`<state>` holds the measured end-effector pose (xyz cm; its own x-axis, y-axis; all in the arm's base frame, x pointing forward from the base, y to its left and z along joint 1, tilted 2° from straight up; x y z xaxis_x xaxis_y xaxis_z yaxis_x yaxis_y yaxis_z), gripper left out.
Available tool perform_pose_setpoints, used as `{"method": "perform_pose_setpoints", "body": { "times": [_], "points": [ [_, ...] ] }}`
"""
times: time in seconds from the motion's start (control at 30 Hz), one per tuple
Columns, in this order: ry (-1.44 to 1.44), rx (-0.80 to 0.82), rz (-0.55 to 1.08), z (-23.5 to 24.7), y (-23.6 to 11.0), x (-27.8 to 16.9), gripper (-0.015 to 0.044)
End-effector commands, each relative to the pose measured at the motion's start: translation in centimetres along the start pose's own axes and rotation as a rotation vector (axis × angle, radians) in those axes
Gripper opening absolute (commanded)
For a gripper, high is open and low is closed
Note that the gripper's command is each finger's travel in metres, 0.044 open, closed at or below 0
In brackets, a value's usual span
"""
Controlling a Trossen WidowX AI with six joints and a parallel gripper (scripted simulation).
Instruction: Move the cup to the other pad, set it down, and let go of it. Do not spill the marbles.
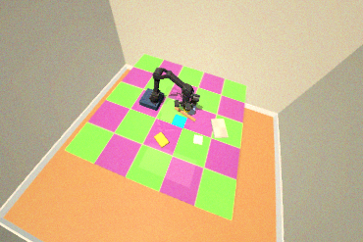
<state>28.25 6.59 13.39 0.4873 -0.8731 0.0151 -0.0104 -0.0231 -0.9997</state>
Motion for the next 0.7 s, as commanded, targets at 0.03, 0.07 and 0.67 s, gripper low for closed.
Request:
{"method": "perform_pose_setpoints", "body": {
  "times": [0.03,0.07,0.67],
  "points": [
    [-0.005,0.005,-0.006,-0.7,-0.1,1.0,0.0],
    [-0.005,0.004,-0.007,-0.9,-0.1,1.2,0.0],
    [-0.004,0.003,-0.009,-3.0,-0.3,4.3,0.0]
  ]
}}
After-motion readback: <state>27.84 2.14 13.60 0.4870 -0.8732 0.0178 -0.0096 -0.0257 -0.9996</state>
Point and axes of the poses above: the point midway between the two fingers, 35 mm back from their tips, its own y axis out along the fingers, its own z axis across the jaws, x = y × z, the point moved 8 cm from there along -y, back along the fingers, and after that the axes turned 10 degrees about y, right-handed, at the moved point
